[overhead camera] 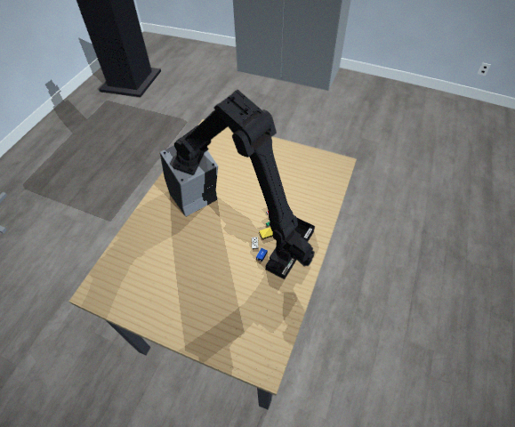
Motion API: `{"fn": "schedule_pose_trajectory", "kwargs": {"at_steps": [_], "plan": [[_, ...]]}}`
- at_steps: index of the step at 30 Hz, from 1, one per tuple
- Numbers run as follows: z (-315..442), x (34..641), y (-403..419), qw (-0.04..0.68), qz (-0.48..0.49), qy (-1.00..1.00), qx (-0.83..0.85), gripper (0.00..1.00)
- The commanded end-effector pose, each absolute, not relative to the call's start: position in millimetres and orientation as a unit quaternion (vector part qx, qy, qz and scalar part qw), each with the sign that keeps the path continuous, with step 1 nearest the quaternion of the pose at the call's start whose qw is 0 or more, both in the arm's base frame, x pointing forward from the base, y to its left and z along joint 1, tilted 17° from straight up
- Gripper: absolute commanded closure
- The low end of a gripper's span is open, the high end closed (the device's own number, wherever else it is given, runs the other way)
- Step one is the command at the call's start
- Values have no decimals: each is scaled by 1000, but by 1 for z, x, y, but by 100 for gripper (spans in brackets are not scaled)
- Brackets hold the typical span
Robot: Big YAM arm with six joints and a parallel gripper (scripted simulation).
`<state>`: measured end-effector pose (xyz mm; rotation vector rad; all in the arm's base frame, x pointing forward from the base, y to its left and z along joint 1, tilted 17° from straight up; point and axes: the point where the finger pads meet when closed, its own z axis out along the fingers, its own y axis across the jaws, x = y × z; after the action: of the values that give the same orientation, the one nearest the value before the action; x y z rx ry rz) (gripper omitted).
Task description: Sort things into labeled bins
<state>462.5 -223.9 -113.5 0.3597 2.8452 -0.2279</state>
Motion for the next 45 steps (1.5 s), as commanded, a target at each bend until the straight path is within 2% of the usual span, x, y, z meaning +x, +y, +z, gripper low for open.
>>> {"fn": "schedule_pose_trajectory", "kwargs": {"at_steps": [1, 45], "plan": [[-121, 466, -231, 135, -79, 980, 124, 92], [-113, 466, -228, 138, -80, 980, 123, 92]]}}
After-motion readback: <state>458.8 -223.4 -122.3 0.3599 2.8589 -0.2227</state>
